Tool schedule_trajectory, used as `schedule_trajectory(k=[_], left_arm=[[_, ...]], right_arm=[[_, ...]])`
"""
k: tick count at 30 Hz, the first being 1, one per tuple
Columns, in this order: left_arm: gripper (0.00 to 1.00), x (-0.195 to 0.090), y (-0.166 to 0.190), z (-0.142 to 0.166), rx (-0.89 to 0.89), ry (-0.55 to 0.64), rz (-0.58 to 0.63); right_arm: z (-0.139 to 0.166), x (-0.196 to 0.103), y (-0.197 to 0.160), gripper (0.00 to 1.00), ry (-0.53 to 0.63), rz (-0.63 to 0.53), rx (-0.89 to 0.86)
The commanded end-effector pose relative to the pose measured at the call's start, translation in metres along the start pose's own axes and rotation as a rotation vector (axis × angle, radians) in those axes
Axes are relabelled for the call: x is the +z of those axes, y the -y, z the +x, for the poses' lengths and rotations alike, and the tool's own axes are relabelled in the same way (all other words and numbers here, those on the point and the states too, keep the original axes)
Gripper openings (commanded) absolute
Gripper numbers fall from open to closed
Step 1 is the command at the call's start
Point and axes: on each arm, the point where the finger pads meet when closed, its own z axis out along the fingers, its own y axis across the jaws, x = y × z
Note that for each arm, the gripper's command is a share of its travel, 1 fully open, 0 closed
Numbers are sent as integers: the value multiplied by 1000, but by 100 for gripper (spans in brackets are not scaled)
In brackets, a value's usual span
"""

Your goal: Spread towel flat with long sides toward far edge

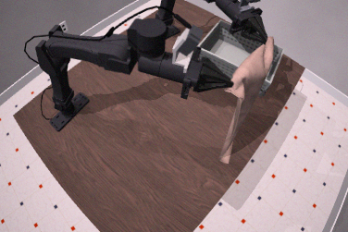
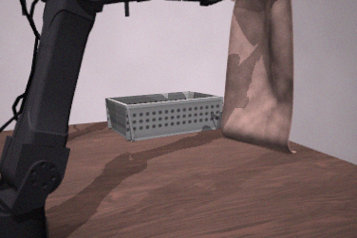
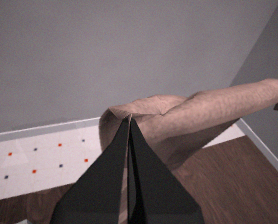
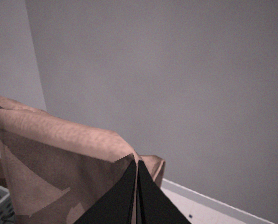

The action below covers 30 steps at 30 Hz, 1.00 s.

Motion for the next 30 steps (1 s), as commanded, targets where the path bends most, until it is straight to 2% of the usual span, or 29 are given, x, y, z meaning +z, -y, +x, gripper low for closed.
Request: schedule_trajectory(k=[1, 2, 3, 7, 8, 11, 12, 22, 23, 27, 28, 30], left_arm=[[0, 10, -18, -46, 8, 220, -47], [0, 10, -18, -46, 8, 220, -47], [0, 19, -21, -59, 9, 303, -50], [0, 19, -21, -59, 11, 349, -52], [0, 26, -23, -69, 13, 432, -55], [0, 26, -23, -69, 14, 440, -55], [0, 30, -25, -74, 15, 493, -57], [0, 32, -25, -75, 16, 505, -58], [0, 16, -25, -94, 16, 539, -58], [0, 16, -25, -94, 16, 539, -58], [0, 19, -25, -85, 15, 499, -58], [0, 19, -25, -85, 15, 499, -58]], right_arm=[[-43, 11, 18, 0, 214, 44, 8], [-43, 11, 18, 0, 214, 44, 8], [-55, 20, 23, 0, 297, 49, 6], [-55, 20, 23, 0, 336, 52, 5], [-64, 26, 27, 0, 419, 57, 3], [-64, 26, 27, 0, 422, 57, 2], [-70, 30, 30, 0, 472, 61, 0], [-70, 31, 30, 0, 484, 62, -1], [-70, 31, 30, 0, 484, 62, -1], [-70, 31, 30, 0, 484, 62, -1], [-82, 19, 30, 0, 484, 62, -1], [-82, 19, 30, 0, 484, 62, -1]])
